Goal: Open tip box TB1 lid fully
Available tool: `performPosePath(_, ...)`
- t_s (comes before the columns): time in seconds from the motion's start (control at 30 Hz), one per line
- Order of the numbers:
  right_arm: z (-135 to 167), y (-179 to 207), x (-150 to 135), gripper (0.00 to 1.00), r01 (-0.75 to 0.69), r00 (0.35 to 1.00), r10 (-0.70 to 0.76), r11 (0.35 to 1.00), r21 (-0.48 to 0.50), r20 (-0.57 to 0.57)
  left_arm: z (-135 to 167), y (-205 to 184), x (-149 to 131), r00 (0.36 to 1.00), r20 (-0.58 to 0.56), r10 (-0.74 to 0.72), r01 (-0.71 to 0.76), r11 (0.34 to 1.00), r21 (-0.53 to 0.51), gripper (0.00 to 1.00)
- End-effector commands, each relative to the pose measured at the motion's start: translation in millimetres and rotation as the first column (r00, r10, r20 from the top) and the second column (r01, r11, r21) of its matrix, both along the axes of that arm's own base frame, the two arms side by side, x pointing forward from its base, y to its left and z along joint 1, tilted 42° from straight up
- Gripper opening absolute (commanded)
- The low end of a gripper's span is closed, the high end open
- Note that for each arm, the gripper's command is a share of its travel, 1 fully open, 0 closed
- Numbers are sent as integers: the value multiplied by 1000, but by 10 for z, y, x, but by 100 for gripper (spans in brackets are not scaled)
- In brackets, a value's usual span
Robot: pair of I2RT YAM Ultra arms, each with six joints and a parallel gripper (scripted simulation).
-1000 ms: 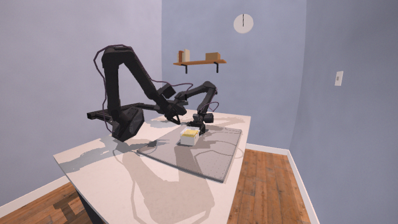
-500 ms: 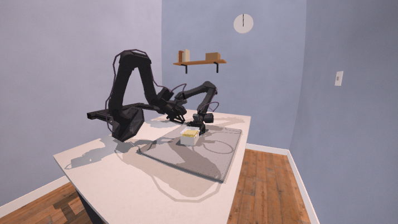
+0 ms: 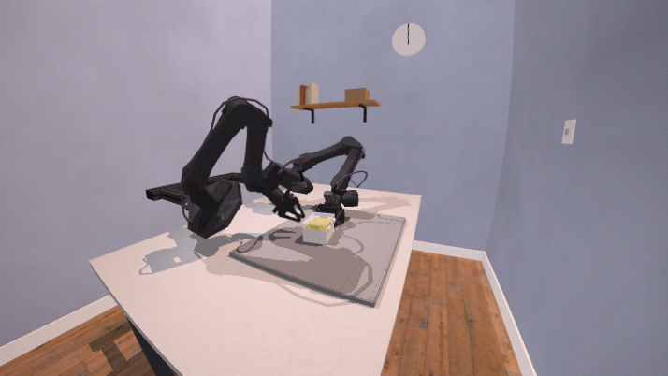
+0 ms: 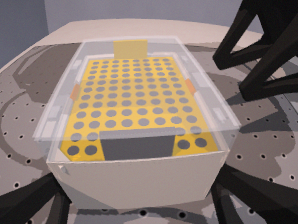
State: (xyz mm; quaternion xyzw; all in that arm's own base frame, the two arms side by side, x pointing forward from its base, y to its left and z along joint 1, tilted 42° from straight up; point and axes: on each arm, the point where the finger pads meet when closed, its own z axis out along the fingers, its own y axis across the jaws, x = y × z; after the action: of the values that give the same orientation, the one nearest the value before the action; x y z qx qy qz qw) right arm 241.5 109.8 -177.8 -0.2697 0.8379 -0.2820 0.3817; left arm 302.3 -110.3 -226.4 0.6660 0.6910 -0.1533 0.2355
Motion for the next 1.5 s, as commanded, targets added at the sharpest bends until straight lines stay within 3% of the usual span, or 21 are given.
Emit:
performPosePath(0.0, 64, 29, 26, 43, -5, 998, 3, 999, 39, 64, 64, -85, 64, 999, 28, -27, 27, 999, -18, 83)
performPosePath(0.43, 33, 14, 0, 43, -13, 999, 12, 1000, 22, 41, 47, -83, 40, 1000, 17, -22, 22, 1000, -18, 83)
performPosePath(0.9, -49, 35, 250, 43, -8, 999, 5, 999, 50, 54, 47, -83, 40, 1000, 17, -22, 22, 1000, -18, 83)
performPosePath(1.33, -68, 42, 275, 43, -14, 998, 12, 999, 50, 54, 47, -83, 40, 1000, 17, -22, 22, 1000, -18, 83)
performPosePath(1.37, -68, 42, 275, 34, -14, 998, 12, 999, 50, 54, 47, -83, 40, 1000, 17, -22, 22, 1000, -18, 83)
performPosePath(1.47, -68, 42, 275, 33, -14, 998, 11, 999, 50, 55, 47, -83, 40, 1000, 17, -22, 22, 1000, -18, 83)
